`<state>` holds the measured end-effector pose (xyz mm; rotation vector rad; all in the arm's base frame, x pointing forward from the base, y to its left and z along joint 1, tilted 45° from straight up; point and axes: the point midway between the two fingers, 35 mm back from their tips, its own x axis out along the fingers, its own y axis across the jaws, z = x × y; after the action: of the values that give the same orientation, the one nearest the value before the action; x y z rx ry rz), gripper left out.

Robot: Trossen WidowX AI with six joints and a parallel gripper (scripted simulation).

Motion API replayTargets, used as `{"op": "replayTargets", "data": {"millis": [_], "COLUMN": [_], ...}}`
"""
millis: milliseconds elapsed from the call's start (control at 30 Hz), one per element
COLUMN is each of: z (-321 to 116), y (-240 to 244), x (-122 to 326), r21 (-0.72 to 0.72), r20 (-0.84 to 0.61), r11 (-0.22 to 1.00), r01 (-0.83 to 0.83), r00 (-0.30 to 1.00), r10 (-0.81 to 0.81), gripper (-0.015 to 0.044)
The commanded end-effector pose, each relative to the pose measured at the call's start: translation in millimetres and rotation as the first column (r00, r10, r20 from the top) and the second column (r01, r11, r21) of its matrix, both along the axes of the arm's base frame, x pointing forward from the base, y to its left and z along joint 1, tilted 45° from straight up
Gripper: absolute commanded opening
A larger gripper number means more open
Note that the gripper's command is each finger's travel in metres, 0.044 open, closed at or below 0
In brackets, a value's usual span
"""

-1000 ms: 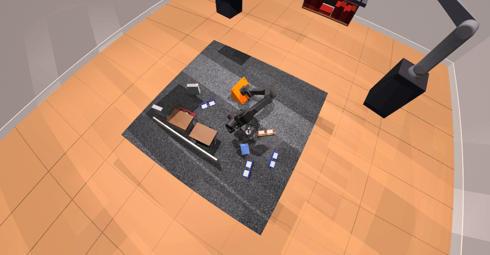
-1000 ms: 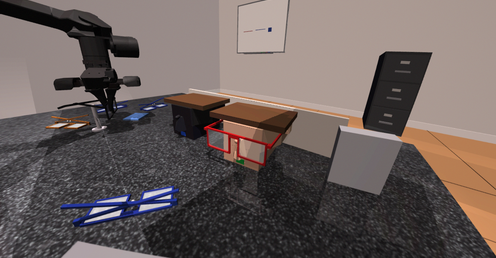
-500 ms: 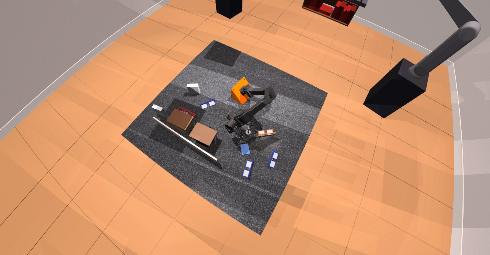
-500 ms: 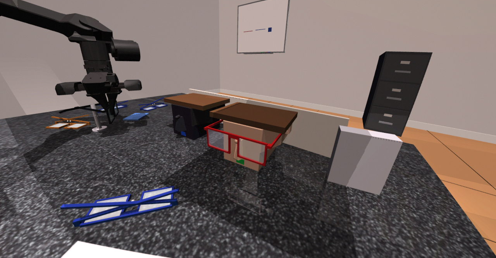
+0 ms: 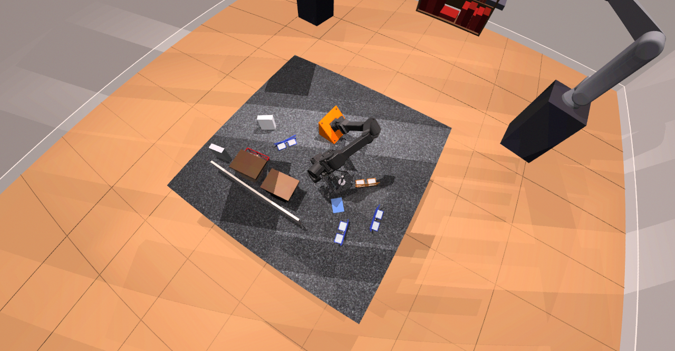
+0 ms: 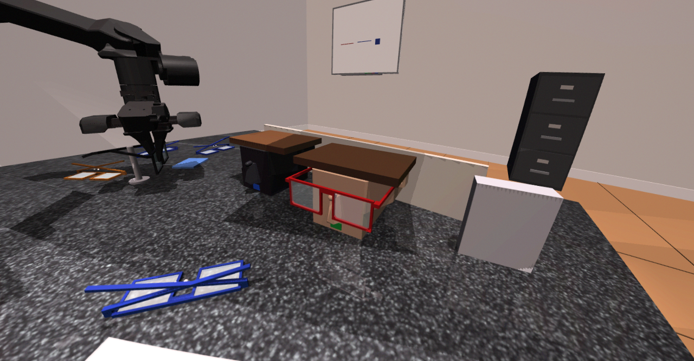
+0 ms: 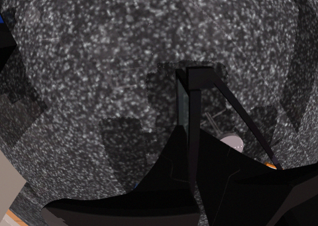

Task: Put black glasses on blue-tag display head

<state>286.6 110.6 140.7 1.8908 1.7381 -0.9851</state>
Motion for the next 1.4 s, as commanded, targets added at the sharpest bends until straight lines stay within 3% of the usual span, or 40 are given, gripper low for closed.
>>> {"op": "replayTargets", "data": {"millis": [0,1367], "z": [-4.0,-23.3], "y": [-2.7,-22.2], "x": [1.9,4.7], "r21": [0.002,0.001], "r20": [-0.001,-0.001], "r11": [1.0,1.0], "r01": [-0.001,-0.001], "r00": [1.0,1.0], "r10": [0.001,0.001], "gripper": [0.0,0.0]}}
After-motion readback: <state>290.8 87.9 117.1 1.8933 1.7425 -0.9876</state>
